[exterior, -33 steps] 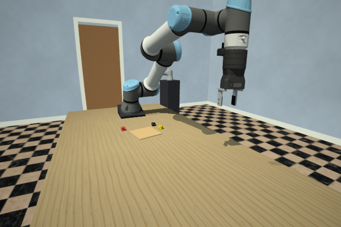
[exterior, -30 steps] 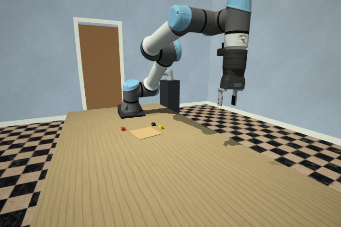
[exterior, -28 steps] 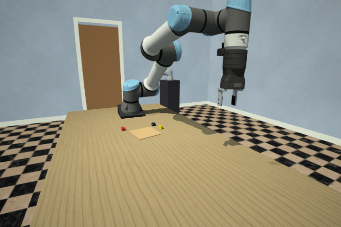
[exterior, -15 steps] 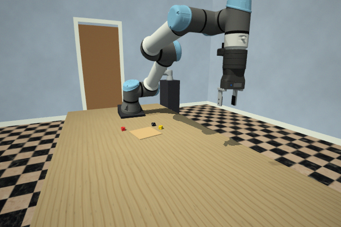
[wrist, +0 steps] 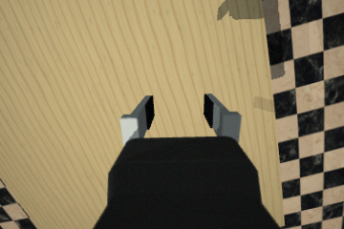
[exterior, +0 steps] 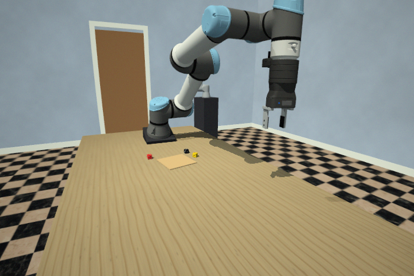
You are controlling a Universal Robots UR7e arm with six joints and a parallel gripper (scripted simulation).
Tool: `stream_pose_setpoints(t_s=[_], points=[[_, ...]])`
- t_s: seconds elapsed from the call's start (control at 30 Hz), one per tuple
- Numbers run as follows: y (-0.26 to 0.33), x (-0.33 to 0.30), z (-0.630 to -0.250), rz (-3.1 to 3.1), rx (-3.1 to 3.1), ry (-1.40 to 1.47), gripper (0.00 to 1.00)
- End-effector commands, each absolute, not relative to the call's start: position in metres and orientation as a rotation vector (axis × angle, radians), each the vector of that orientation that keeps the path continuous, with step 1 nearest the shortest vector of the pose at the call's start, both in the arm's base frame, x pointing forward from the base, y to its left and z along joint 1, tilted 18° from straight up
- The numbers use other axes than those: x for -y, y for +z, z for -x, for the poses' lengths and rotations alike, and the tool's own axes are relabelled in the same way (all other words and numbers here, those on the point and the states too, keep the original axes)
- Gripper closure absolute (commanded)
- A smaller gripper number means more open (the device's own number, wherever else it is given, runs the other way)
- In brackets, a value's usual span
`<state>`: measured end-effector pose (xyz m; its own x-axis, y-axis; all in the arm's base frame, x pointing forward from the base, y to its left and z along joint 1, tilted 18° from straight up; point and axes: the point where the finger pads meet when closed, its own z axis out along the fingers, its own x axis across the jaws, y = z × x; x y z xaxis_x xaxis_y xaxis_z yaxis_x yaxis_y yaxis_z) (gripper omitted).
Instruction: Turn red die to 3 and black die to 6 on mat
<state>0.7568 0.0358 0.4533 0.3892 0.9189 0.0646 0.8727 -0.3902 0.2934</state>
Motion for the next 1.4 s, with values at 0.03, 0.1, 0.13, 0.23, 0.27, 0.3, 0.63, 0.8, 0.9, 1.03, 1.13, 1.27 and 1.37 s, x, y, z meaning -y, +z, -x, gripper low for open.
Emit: stream_pose_setpoints(t_s=[0.03, 0.1, 0.13, 0.23, 0.27, 0.3, 0.63, 0.8, 0.9, 1.03, 1.13, 1.27, 1.37], points=[[0.457, -0.025, -0.751, -2.441, -1.587, 0.321, 0.00], [0.457, -0.019, -0.748, -2.445, -1.583, 0.319, 0.00], [0.458, -0.016, -0.746, -2.447, -1.580, 0.319, 0.00], [0.460, -0.004, -0.739, -2.456, -1.572, 0.316, 0.00], [0.460, 0.000, -0.737, -2.459, -1.568, 0.315, 0.00], [0.461, 0.005, -0.734, -2.462, -1.565, 0.314, 0.00], [0.466, 0.050, -0.701, -2.497, -1.527, 0.307, 0.00], [0.467, 0.082, -0.672, -2.525, -1.496, 0.302, 0.00], [0.467, 0.102, -0.651, -2.544, -1.474, 0.300, 0.00], [0.464, 0.128, -0.618, -2.570, -1.442, 0.298, 0.00], [0.463, 0.134, -0.610, -2.577, -1.434, 0.298, 0.00], [0.458, 0.155, -0.573, -2.604, -1.397, 0.299, 0.00], [0.451, 0.169, -0.543, -2.625, -1.368, 0.301, 0.00]])
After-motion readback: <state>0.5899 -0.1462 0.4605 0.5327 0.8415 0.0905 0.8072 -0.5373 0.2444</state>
